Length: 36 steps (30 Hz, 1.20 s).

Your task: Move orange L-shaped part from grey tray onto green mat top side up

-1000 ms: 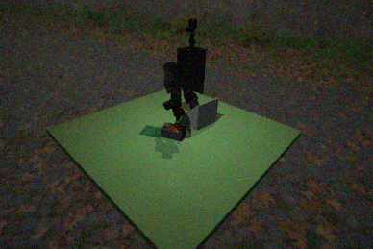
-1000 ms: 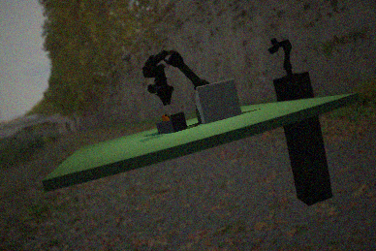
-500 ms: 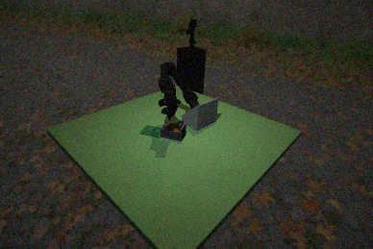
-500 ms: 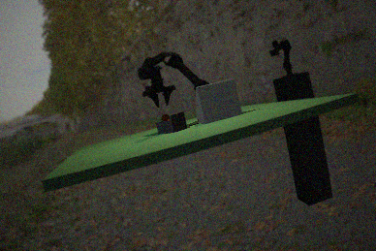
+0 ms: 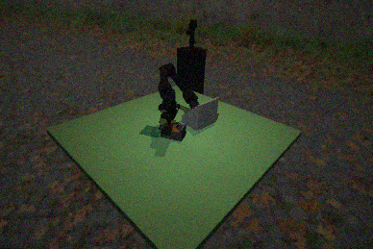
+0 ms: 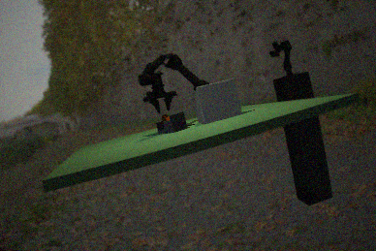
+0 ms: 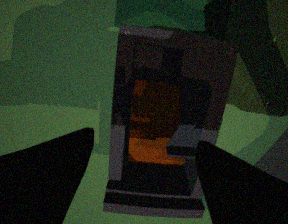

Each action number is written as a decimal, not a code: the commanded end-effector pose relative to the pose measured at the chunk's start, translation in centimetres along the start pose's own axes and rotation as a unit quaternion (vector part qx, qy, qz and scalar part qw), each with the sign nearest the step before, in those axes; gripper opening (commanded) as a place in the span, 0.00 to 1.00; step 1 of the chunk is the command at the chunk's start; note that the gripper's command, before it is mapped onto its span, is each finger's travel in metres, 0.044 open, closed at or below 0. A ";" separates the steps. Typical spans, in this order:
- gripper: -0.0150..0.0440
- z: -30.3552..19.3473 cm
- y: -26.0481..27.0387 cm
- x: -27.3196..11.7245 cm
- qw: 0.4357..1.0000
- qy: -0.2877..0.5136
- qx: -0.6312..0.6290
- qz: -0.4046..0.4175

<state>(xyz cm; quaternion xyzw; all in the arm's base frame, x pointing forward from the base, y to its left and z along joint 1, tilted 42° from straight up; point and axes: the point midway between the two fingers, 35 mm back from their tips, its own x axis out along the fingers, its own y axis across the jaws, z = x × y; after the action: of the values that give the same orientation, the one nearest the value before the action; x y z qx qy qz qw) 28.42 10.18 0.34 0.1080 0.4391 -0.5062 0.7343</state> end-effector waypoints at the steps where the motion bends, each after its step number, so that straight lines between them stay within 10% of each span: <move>1: 0.73 0.0 -0.2 0.9 1.000 -0.002 -0.003 -0.005; 27: 0.73 0.1 -0.3 4.6 1.000 -0.003 -0.003 -0.005; 36: 0.49 0.1 -0.1 4.2 1.000 -0.001 0.001 -0.002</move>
<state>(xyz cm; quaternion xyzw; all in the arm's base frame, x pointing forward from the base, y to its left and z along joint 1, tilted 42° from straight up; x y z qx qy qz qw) 28.75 7.34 -2.76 0.1063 0.4387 -0.5078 0.7338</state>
